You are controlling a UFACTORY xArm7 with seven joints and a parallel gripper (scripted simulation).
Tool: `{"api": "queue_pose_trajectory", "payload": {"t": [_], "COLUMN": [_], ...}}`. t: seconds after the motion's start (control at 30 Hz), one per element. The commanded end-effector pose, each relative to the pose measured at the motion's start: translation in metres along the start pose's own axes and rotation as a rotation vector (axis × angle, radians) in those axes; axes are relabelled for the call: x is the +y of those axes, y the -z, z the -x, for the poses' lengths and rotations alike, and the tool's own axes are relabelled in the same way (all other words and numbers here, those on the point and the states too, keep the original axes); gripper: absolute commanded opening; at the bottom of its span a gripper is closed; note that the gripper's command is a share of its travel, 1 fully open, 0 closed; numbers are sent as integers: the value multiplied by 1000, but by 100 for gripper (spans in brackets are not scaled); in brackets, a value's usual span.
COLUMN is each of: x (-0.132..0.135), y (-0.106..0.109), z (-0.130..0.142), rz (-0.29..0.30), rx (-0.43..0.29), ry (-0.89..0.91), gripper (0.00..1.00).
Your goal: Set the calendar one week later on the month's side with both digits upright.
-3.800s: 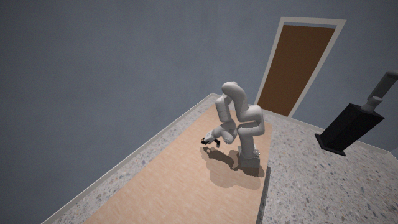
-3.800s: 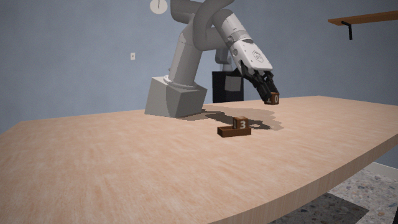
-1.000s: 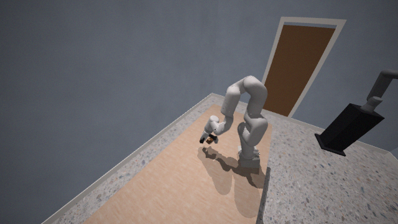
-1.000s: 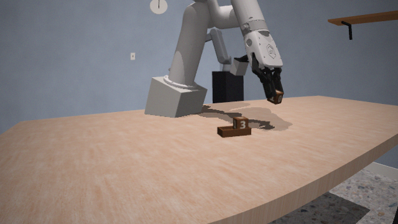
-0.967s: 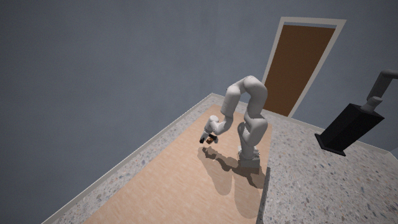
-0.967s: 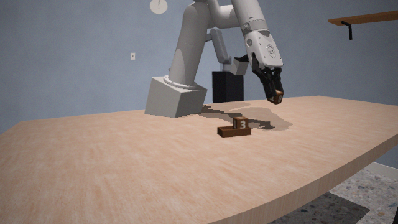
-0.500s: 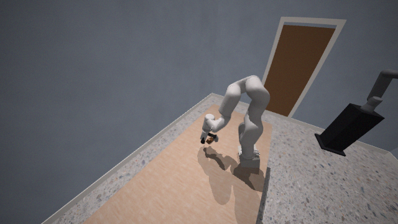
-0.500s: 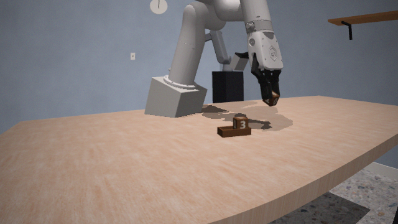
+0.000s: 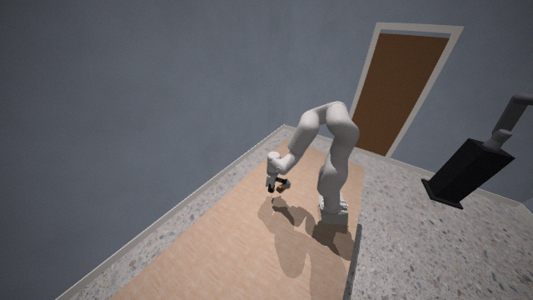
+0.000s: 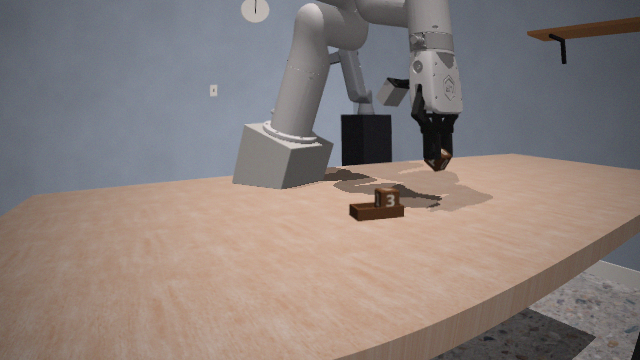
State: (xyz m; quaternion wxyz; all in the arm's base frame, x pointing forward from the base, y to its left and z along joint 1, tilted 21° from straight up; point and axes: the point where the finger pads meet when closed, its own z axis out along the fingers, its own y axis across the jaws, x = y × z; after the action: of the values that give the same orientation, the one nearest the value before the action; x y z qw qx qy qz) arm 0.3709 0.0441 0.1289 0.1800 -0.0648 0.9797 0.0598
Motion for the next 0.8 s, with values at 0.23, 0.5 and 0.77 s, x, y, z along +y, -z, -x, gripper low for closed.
{"api": "queue_pose_trajectory", "payload": {"t": [0.23,0.5,0.77], "x": [-3,0,-3], "y": [2,0,0], "z": [5,7,10], "rz": [-17,-8,-16], "rx": [190,342,452], "ry": [-7,-5,-9], "gripper": [27,27,27]}}
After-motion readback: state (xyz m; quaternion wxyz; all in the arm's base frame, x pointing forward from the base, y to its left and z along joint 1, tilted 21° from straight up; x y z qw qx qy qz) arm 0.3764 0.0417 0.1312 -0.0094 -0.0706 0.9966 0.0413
